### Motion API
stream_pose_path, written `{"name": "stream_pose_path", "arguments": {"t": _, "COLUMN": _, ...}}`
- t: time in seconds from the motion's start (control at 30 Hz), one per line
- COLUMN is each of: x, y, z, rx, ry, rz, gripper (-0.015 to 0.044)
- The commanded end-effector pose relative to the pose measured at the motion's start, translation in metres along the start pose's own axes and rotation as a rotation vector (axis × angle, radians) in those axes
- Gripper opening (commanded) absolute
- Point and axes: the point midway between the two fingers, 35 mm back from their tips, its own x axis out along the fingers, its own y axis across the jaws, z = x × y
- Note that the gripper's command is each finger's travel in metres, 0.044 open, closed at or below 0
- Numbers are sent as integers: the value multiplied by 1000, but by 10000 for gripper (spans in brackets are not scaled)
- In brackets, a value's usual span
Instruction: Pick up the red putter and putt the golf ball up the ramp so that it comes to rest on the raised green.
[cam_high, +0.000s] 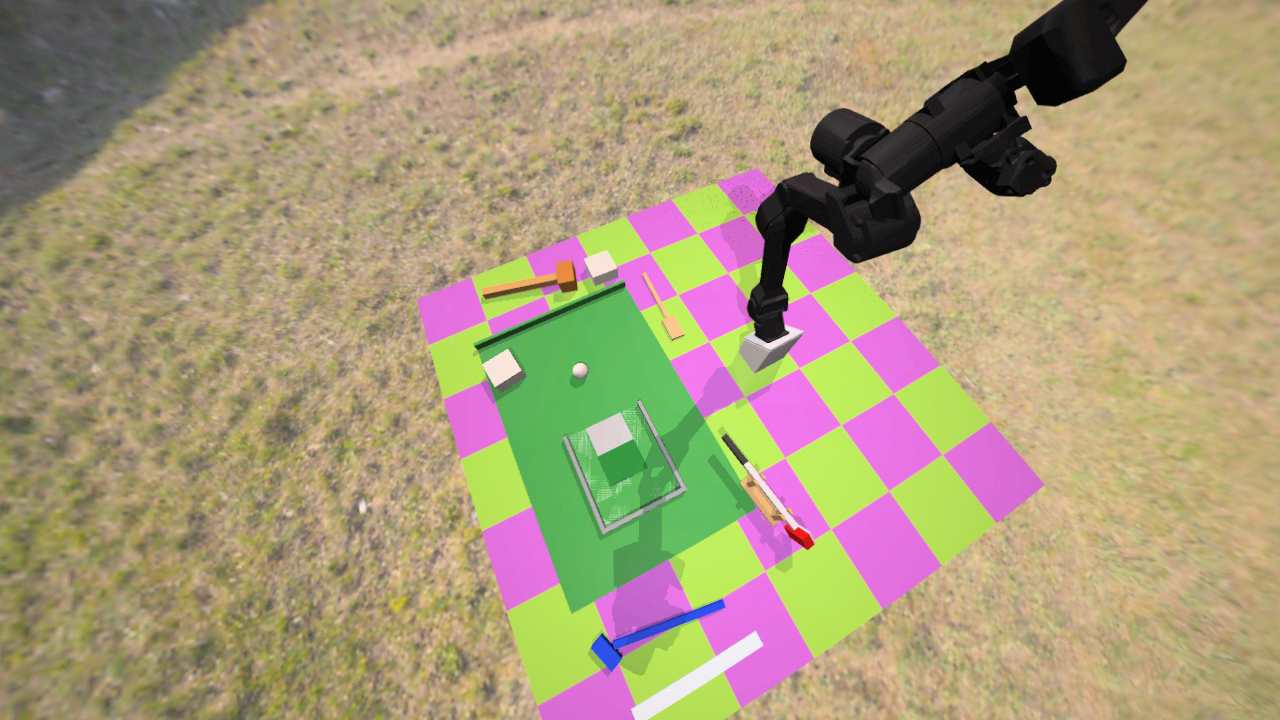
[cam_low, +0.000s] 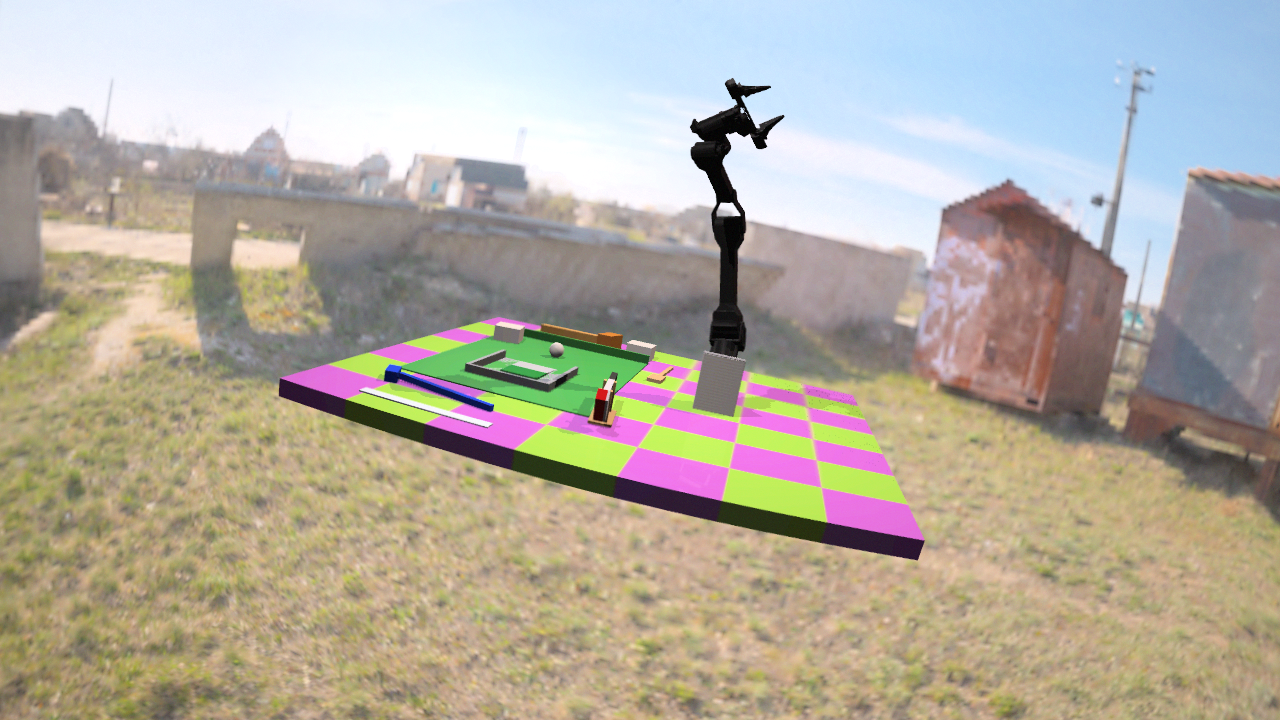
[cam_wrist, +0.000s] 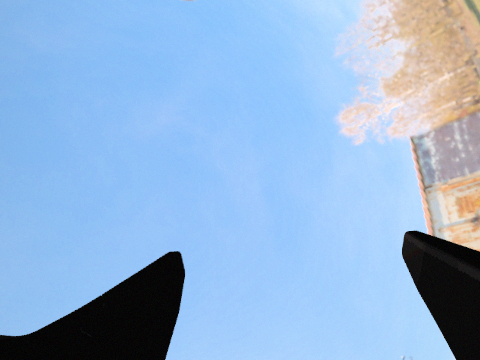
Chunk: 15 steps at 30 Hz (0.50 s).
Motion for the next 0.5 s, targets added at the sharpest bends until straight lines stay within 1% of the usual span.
{"name": "stream_pose_path", "arguments": {"t": 0.0, "x": -1, "y": 2, "z": 1, "rx": 11, "ry": 1, "rz": 7, "gripper": 426}}
{"name": "stream_pose_path", "arguments": {"t": 0.03, "x": -3, "y": 6, "z": 3, "rx": 45, "ry": 3, "rz": 27, "gripper": 440}}
{"name": "stream_pose_path", "arguments": {"t": 0.2, "x": -35, "y": 50, "z": 30, "rx": 367, "ry": 32, "rz": 235, "gripper": 440}}
{"name": "stream_pose_path", "arguments": {"t": 0.47, "x": -105, "y": 105, "z": 90, "rx": 840, "ry": 114, "rz": 610, "gripper": 440}}
